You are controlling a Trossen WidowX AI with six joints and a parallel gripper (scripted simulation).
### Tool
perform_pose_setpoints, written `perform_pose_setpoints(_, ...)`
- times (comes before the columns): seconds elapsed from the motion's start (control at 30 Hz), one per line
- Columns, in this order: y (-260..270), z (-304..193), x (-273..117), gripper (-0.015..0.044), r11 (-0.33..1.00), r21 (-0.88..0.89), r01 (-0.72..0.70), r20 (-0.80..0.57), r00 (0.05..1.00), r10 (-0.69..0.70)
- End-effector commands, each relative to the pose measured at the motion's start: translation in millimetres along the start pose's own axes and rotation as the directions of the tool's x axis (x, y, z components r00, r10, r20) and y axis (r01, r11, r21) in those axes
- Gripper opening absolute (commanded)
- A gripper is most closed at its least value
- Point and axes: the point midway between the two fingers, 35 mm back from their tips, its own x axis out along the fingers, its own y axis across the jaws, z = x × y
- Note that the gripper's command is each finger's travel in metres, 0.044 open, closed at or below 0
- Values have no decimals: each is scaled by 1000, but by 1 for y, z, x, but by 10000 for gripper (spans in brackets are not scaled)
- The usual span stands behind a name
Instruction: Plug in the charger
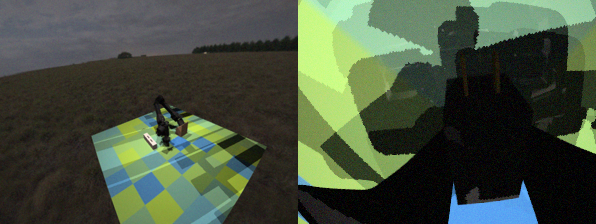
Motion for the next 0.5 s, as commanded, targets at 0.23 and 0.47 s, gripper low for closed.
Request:
perform_pose_setpoints(0.23,3,-3,-37,0,1000,-1,-7,3,1000,7)
perform_pose_setpoints(0.47,1,-4,-54,0,1000,-2,-3,5,1000,4)
